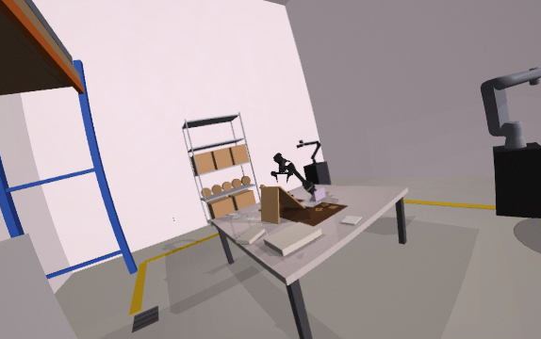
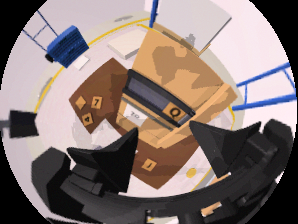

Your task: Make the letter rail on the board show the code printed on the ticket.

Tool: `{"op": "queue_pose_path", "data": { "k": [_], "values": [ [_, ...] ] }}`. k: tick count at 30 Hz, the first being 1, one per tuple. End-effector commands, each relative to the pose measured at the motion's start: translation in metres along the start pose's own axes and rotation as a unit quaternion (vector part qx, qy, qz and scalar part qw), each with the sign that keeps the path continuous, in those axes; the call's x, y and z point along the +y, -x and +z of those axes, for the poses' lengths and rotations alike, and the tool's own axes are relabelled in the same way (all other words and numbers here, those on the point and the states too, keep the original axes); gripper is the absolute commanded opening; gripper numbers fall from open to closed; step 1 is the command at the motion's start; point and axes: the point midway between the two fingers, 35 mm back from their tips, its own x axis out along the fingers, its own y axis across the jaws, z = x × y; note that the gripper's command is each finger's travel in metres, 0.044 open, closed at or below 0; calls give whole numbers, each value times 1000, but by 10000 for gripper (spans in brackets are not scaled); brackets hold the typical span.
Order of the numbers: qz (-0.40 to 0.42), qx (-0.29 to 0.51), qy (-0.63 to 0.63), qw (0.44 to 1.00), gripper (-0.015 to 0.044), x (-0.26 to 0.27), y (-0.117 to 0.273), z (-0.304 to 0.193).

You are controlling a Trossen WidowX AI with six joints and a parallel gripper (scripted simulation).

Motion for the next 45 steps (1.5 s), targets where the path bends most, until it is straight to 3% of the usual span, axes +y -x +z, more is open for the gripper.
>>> {"op": "queue_pose_path", "data": {
  "k": [1, 7, 33, 37, 45],
  "values": [
    [-79, -121, 339, 930, 440, 27, 53, -16],
    [-155, -164, 509, 831, 440, 41, 78, -29],
    [-156, -165, 511, 829, 440, 41, 78, -30],
    [-114, -159, 468, 862, 340, 55, 64, -4],
    [8, -95, 304, 948, 340, 113, 1, 63]
  ]
}}
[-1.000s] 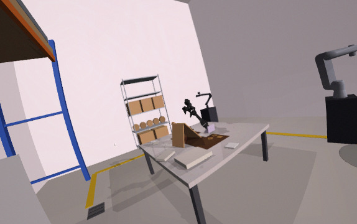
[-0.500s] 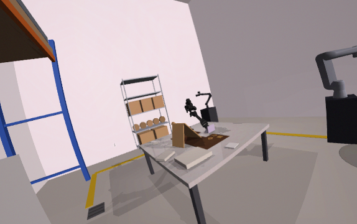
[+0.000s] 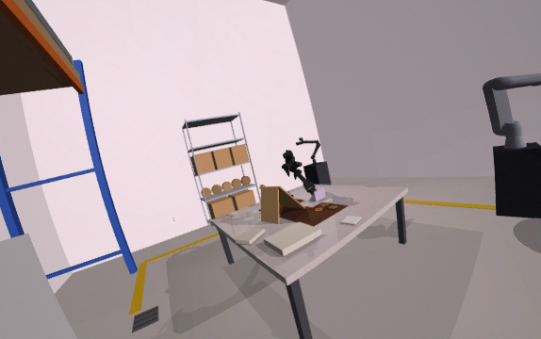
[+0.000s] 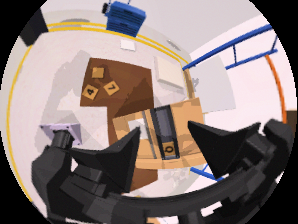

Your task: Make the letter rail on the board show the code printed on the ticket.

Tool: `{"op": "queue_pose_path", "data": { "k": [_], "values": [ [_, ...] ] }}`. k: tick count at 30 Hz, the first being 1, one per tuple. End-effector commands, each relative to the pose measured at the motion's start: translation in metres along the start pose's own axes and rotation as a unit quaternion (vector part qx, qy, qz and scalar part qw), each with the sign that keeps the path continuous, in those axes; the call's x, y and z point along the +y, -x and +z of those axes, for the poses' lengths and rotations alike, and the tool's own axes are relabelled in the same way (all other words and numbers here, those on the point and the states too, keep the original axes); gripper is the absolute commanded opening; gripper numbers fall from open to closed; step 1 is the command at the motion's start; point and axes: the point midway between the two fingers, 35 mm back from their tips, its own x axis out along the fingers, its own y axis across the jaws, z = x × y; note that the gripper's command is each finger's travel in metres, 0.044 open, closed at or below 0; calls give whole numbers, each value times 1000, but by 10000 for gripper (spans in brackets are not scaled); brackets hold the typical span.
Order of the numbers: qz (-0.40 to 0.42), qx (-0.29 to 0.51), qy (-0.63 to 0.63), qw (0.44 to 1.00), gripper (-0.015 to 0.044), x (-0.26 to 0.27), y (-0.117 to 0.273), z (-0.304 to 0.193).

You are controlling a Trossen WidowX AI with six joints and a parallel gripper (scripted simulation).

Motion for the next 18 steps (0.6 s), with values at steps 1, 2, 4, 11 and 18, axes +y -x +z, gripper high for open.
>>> {"op": "queue_pose_path", "data": {
  "k": [1, 2, 4, 11, 18],
  "values": [
    [61, 26, -113, 991, 340, 9, -45, 38],
    [74, 36, -138, 987, 340, 13, -56, 46],
    [98, 58, -187, 976, 340, 22, -78, 61],
    [150, 135, -316, 927, 340, 60, -138, 95],
    [172, 233, -434, 853, 340, 115, -196, 116]
  ]
}}
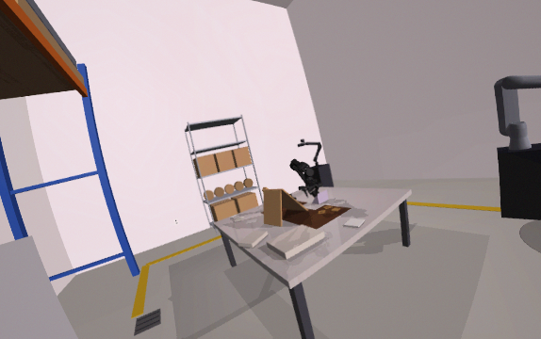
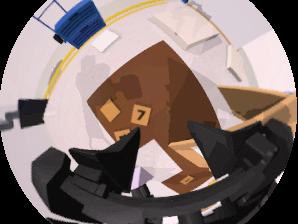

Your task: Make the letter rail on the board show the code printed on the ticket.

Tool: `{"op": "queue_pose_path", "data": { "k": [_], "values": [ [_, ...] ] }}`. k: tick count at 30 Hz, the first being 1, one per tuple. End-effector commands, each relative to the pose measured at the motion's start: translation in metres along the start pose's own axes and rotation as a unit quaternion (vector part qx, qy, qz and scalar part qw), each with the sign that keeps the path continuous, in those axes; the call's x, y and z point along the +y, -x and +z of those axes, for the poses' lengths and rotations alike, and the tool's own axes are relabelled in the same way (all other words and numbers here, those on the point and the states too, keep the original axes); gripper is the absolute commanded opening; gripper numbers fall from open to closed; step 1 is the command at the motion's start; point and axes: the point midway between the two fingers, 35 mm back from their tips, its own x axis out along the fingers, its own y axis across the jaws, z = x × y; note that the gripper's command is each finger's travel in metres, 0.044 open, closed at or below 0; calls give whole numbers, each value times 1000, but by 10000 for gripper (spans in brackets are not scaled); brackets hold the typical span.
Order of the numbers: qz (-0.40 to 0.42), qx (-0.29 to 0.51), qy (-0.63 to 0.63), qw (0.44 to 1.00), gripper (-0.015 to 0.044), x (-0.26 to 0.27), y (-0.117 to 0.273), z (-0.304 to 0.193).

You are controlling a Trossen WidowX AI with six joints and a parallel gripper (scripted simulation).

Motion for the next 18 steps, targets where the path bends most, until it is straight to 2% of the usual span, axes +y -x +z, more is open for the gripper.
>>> {"op": "queue_pose_path", "data": {
  "k": [1, 4, 18],
  "values": [
    [11, 77, -130, 988, 340, 37, -59, 3],
    [8, 107, -175, 979, 340, 50, -81, -3],
    [8, 108, -177, 978, 340, 50, -85, -8]
  ]
}}
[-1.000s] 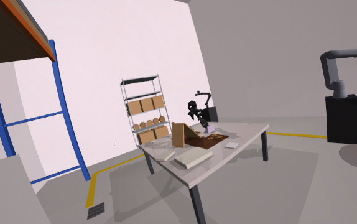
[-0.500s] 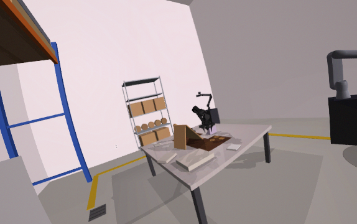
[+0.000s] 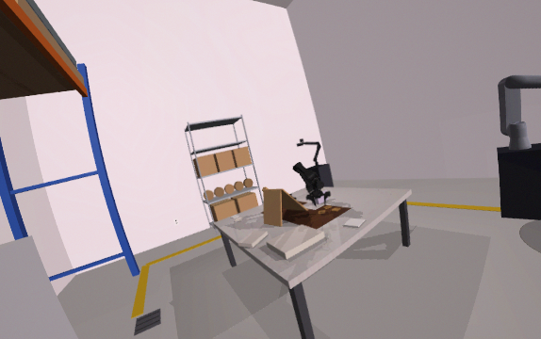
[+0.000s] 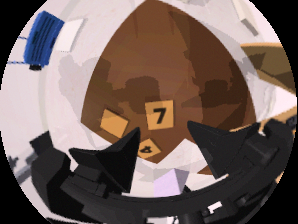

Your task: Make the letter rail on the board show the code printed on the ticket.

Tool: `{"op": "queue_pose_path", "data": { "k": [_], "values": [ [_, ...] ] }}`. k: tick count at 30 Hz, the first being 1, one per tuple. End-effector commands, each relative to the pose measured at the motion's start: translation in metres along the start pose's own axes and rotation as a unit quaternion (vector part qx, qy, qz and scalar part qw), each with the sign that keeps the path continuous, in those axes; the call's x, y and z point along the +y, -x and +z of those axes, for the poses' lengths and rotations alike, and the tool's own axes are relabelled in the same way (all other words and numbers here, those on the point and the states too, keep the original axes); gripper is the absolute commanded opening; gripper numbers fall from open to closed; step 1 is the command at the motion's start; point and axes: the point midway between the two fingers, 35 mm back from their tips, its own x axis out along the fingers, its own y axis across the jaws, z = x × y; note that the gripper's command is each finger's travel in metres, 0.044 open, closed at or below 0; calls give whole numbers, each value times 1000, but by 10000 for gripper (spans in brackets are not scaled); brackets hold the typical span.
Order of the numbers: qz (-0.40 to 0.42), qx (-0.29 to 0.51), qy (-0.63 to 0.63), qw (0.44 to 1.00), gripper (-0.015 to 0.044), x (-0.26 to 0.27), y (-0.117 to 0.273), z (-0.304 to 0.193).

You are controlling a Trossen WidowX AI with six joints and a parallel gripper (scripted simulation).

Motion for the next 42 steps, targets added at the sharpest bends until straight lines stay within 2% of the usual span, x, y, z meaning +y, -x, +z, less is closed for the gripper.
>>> {"op": "queue_pose_path", "data": {
  "k": [1, 6, 36, 37, 42],
  "values": [
    [1, 3, -3, 1000, 340, 0, -9, -1],
    [0, 3, -4, 1000, 340, 0, -33, -2],
    [0, 3, -4, 1000, 340, -1, -53, -4],
    [0, 3, -4, 1000, 314, -1, -53, -4],
    [0, 3, -4, 1000, 280, -1, -53, -4]
  ]
}}
